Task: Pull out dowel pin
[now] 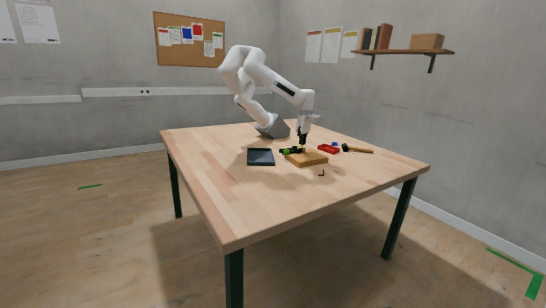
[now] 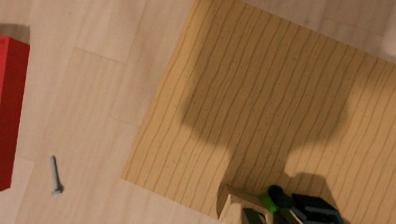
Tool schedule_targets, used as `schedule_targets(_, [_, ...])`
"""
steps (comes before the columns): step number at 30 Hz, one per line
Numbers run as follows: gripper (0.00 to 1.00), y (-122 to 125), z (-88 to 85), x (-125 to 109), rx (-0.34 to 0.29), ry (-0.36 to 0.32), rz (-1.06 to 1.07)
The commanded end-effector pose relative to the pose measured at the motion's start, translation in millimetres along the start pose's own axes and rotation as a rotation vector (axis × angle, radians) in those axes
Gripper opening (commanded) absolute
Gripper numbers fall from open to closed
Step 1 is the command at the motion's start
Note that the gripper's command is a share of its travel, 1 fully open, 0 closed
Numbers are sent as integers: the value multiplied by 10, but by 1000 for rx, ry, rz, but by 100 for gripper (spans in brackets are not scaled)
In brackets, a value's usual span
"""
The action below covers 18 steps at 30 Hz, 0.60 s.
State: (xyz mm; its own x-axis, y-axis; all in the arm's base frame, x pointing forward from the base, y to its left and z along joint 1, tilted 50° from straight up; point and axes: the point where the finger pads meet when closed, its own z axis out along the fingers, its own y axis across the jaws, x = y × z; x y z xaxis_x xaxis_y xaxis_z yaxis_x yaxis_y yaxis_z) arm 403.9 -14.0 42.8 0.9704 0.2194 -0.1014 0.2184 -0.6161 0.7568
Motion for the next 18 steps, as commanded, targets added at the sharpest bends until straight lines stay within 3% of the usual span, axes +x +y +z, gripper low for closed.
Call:
schedule_targets(1, [0, 1, -12, 11, 1, 3, 22])
schedule_targets(18, [0, 1, -12, 11, 1, 3, 76])
